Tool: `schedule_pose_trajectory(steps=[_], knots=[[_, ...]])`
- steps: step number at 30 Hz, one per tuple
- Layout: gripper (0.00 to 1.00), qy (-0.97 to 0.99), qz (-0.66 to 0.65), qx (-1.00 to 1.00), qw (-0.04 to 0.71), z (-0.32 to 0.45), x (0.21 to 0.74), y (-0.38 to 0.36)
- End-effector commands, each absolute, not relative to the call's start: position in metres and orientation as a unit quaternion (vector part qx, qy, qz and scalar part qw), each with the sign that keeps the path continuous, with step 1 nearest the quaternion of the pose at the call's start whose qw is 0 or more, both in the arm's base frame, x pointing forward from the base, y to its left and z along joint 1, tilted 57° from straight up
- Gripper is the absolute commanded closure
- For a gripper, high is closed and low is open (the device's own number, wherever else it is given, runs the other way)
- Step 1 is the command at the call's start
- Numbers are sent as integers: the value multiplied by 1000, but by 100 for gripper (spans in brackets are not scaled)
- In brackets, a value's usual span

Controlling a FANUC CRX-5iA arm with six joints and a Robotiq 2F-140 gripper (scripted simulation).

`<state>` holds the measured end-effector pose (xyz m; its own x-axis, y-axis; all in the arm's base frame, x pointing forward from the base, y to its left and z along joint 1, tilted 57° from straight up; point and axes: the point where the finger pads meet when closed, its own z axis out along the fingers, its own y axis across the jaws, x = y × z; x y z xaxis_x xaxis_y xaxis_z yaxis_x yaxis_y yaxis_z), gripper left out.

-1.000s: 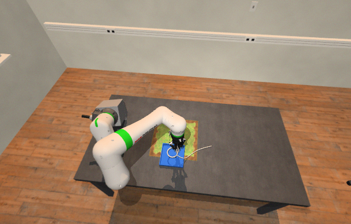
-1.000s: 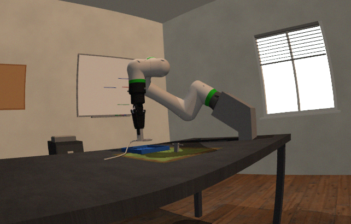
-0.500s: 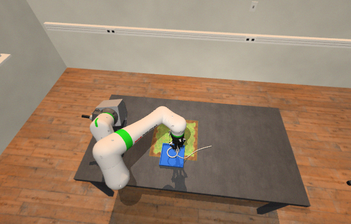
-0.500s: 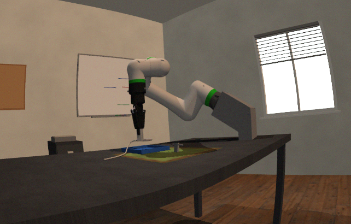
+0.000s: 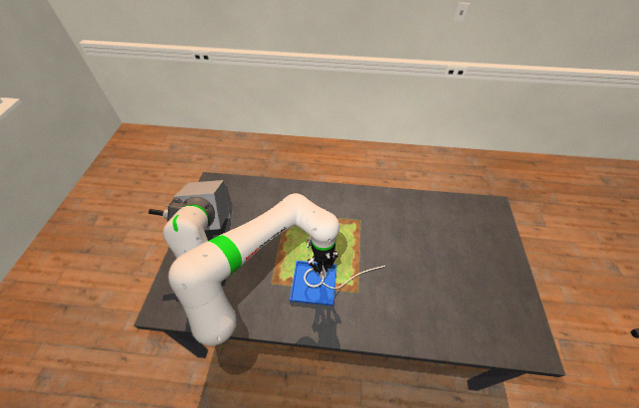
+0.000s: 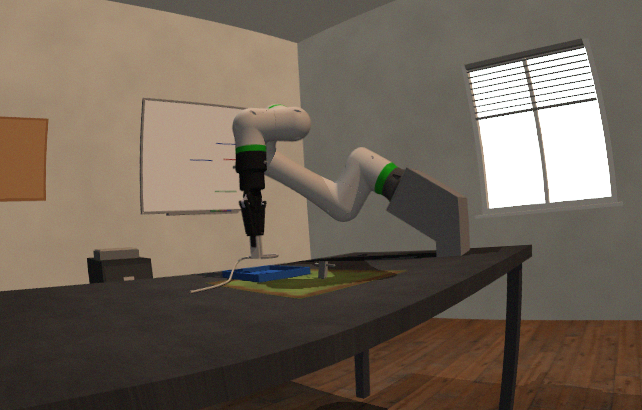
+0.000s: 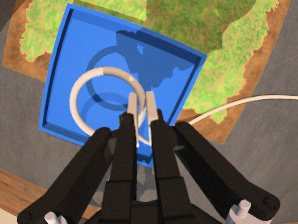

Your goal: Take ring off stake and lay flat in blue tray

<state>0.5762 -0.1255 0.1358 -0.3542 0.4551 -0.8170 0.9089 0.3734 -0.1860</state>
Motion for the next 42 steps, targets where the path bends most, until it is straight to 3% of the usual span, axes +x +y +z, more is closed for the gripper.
schedule_pose_trajectory(steps=[1,42], knots=[[90,754,-329,452,345,136,577,-125],[90,754,-329,452,345,112,587,-160]])
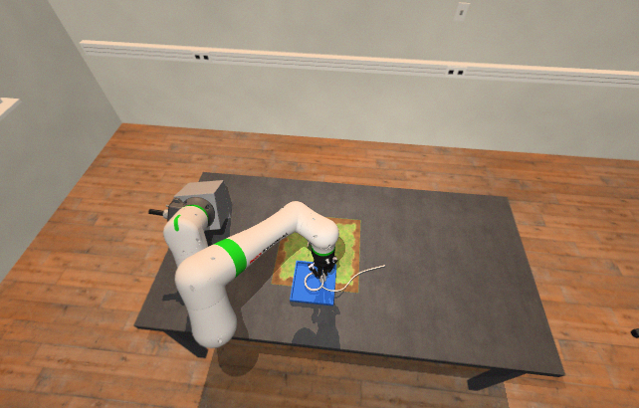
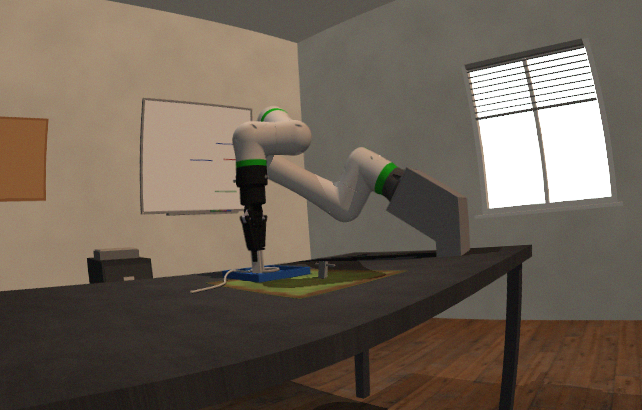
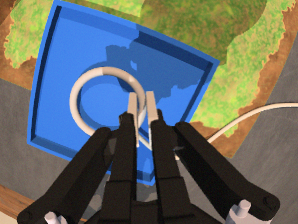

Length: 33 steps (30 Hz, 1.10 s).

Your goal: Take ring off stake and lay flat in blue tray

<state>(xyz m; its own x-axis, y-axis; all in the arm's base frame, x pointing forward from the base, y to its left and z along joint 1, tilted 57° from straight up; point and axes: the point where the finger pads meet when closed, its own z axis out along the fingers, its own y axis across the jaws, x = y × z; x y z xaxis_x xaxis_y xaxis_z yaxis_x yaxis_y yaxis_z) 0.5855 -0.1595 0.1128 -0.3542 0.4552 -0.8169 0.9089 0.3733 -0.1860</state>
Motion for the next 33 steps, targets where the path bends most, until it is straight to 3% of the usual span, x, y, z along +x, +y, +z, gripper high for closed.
schedule_pose_trajectory(steps=[1,33], knots=[[90,754,-329,452,345,112,587,-161],[90,754,-329,452,345,110,587,-164]])
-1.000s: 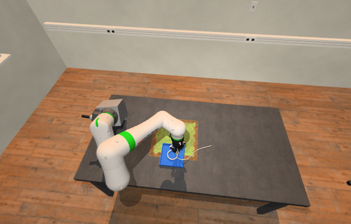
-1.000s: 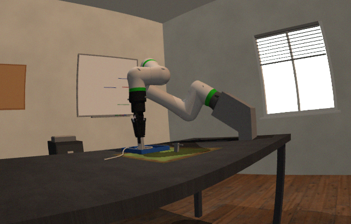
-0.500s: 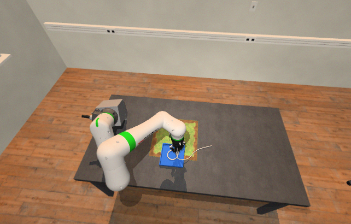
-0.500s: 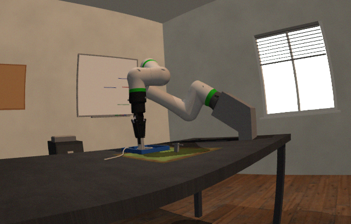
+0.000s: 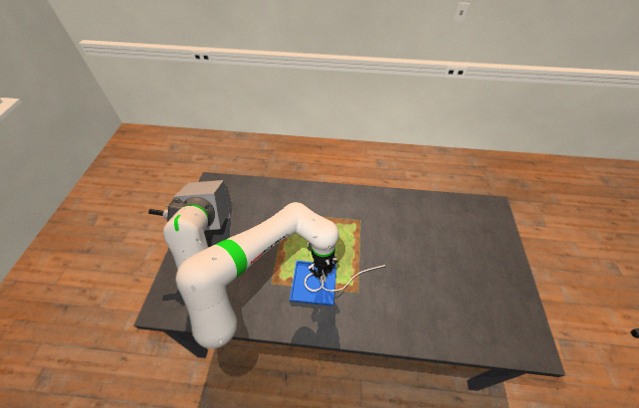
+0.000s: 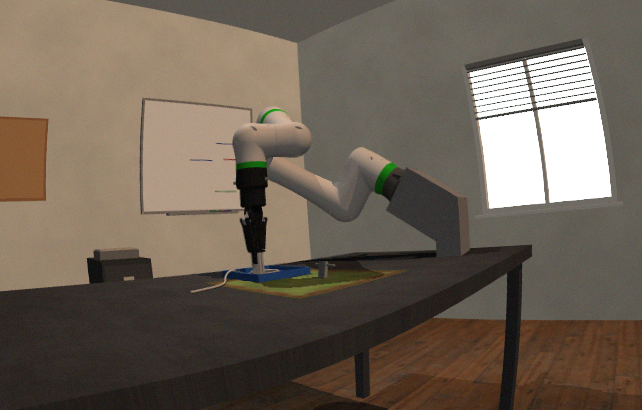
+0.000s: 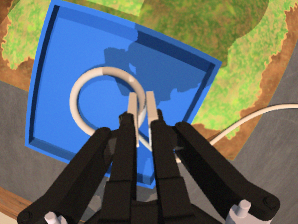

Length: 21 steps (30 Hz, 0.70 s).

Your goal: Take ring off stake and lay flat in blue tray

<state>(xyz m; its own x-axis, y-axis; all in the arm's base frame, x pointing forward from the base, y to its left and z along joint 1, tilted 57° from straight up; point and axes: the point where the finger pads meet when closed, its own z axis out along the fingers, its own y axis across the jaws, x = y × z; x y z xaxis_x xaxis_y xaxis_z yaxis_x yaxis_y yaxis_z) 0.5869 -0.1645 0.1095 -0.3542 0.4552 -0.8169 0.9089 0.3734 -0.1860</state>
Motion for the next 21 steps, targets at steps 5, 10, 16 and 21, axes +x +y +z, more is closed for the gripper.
schedule_pose_trajectory(steps=[5,10,16,21], knots=[[90,754,-329,452,345,110,587,-164],[90,754,-329,452,345,110,587,-164],[90,754,-329,452,345,110,587,-164],[76,754,-329,452,345,110,587,-164]])
